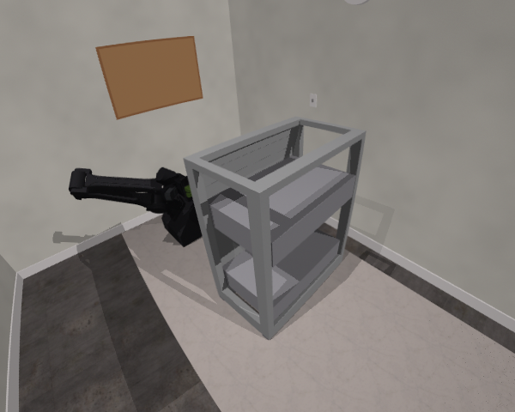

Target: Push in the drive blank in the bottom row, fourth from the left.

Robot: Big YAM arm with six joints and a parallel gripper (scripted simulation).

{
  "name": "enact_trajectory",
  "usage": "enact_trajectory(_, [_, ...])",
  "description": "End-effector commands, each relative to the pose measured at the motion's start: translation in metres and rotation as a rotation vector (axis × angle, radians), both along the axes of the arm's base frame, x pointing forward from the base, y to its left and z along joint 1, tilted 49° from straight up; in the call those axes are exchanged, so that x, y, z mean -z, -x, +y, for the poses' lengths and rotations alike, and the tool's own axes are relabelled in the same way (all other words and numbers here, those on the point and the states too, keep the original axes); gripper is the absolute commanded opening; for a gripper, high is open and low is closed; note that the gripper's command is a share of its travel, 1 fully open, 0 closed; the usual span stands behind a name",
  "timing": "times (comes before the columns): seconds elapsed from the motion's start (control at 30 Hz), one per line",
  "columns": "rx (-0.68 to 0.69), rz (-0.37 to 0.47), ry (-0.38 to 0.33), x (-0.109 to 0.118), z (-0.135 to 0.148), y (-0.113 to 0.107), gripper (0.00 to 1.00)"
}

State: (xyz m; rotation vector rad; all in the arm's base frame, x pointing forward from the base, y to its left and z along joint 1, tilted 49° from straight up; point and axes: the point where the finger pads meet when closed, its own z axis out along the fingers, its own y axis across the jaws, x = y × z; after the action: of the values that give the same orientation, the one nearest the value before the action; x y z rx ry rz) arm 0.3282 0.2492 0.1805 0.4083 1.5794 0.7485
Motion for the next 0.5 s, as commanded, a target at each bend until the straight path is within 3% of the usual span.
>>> enact_trajectory(0.0, [0.011,0.017,0.033,0.000,-0.013,-0.002,0.00])
enact_trajectory(0.23, [0.011,0.007,0.021,-0.014,-0.018,-0.005,0.00])
enact_trajectory(0.3, [0.005,0.017,0.033,-0.008,-0.014,-0.005,0.00])
enact_trajectory(0.4, [0.011,-0.024,-0.010,-0.028,-0.006,-0.023,0.00])
enact_trajectory(0.47, [0.011,-0.024,-0.010,-0.028,-0.006,-0.023,0.00])
